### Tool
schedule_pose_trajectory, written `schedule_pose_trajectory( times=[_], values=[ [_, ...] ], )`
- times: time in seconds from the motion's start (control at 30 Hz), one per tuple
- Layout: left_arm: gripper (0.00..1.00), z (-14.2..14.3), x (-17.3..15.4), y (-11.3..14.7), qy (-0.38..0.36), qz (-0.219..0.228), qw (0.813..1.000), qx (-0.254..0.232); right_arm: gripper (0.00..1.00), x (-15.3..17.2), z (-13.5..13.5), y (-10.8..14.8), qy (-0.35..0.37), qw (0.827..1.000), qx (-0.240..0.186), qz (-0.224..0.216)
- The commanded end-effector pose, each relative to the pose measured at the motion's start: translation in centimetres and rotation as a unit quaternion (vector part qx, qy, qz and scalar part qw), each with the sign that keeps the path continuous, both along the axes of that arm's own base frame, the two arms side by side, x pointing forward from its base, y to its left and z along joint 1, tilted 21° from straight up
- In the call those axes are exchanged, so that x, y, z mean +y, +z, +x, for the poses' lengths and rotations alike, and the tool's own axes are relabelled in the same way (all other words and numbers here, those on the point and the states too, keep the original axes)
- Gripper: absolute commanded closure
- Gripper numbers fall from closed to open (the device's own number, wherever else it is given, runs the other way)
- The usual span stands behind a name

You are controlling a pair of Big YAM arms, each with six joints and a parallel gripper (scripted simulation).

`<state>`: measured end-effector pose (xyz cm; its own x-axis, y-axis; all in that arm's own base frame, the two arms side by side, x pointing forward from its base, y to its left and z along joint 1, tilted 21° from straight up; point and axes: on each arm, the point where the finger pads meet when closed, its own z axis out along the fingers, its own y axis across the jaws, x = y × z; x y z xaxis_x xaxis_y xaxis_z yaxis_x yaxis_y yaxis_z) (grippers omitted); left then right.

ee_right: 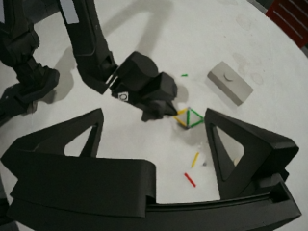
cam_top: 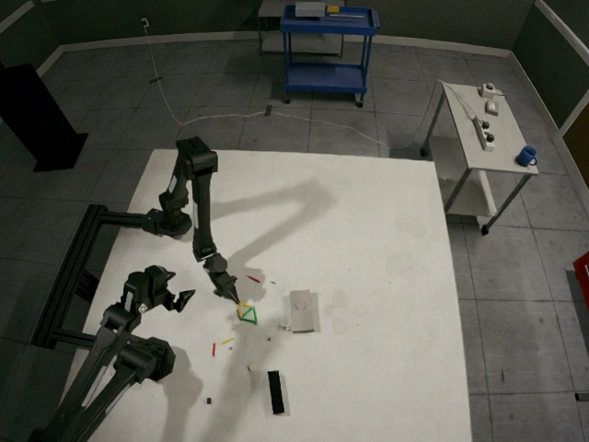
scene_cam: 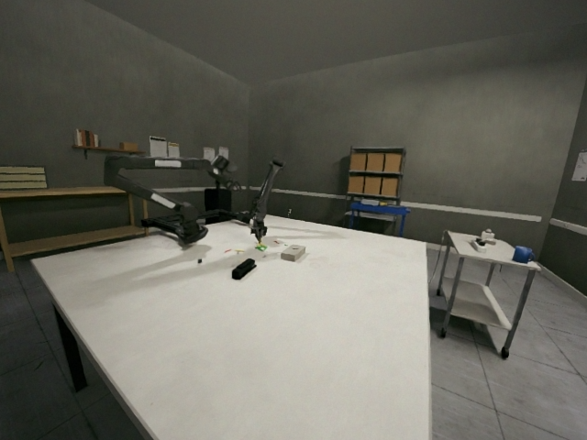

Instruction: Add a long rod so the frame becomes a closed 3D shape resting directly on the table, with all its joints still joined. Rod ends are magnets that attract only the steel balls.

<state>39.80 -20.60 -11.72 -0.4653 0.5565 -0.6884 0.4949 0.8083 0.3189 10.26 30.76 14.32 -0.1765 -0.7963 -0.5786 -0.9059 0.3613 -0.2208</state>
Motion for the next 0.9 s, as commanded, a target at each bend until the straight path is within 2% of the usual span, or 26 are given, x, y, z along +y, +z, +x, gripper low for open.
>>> schedule_pose_trajectory(
  times=[0.0, 0.1, 0.23, 0.3, 0.43, 0.47, 0.5, 0.57, 0.63, 0.7, 0.87],
  values=[
    [1.0, 0.2, -0.1, 0.1, -0.001, -0.003, 1.0, -0.005, 0.0, 4.0, 6.3, -0.3, -0.051, 0.998, -0.021, 0.008],
    [1.0, 0.2, -0.1, 0.1, -0.001, -0.003, 1.0, -0.005, 0.0, 3.7, 11.0, -3.3, -0.098, 0.995, -0.027, -0.014],
    [1.0, 0.2, -0.1, 0.1, -0.001, -0.003, 1.0, -0.005, 0.0, 1.6, 17.4, -8.1, -0.165, 0.985, -0.031, -0.045],
    [1.0, 0.2, -0.1, 0.1, -0.001, -0.003, 1.0, -0.005, 0.0, 1.6, 17.4, -8.1, -0.165, 0.985, -0.031, -0.045],
    [1.0, 0.2, -0.1, 0.1, -0.001, -0.003, 1.0, -0.005, 0.0, -1.8, 22.5, -12.7, -0.224, 0.971, -0.03, -0.073],
    [1.0, 0.2, -0.1, 0.1, -0.001, -0.003, 1.0, -0.005, 0.0, -3.5, 22.0, -14.6, -0.243, 0.966, -0.016, -0.084],
    [1.0, 0.2, -0.1, 0.1, -0.001, -0.003, 1.0, -0.005, 0.0, -3.9, 21.9, -15.4, -0.259, 0.963, -0.007, -0.079],
    [1.0, 0.2, -0.1, 0.1, -0.001, -0.003, 1.0, -0.005, 0.0, -4.3, 20.3, -17.4, -0.258, 0.963, 0.01, -0.082],
    [1.0, 0.2, -0.1, 0.1, -0.001, -0.003, 1.0, -0.005, 0.0, -6.4, 19.4, -19.3, -0.252, 0.962, 0.018, -0.108],
    [1.0, 0.2, -0.1, 0.1, -0.001, -0.003, 1.0, -0.005, 0.0, -5.9, 20.9, -19.1, -0.255, 0.961, 0.012, -0.102],
    [1.0, 0.2, -0.1, 0.1, -0.001, -0.003, 1.0, -0.005, 0.0, -6.4, 21.1, -19.6, -0.265, 0.959, 0.015, -0.103]
  ],
)
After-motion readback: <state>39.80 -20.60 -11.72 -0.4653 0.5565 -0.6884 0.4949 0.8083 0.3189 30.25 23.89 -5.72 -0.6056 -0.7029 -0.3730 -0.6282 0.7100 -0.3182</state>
